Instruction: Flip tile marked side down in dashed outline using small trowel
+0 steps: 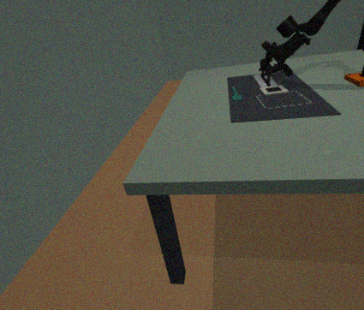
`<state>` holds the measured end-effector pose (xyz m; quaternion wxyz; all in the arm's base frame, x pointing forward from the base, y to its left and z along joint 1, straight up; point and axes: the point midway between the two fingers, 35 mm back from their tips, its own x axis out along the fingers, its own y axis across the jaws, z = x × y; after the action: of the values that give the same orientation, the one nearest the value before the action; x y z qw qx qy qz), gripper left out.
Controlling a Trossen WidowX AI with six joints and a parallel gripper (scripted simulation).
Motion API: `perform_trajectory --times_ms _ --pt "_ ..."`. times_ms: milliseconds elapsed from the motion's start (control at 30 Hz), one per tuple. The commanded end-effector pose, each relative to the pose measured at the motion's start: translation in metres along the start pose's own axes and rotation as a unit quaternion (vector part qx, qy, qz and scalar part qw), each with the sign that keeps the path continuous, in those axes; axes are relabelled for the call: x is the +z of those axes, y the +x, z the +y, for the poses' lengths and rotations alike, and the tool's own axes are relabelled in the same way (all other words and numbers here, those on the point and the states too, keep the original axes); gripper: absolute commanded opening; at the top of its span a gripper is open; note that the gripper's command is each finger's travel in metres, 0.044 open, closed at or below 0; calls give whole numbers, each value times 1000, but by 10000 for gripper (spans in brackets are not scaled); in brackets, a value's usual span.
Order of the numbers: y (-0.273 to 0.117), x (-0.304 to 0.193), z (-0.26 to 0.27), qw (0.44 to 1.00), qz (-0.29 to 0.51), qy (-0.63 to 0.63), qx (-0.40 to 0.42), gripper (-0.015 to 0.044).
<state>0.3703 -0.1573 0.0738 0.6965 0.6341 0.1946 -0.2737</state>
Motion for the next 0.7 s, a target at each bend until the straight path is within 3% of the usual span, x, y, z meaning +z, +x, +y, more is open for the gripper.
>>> perform_trajectory --times_ms 0,667 --pt "-1 -13 2 1000 7 -2 3 0" --pt "-6 -24 7 999 28 23 3 0"
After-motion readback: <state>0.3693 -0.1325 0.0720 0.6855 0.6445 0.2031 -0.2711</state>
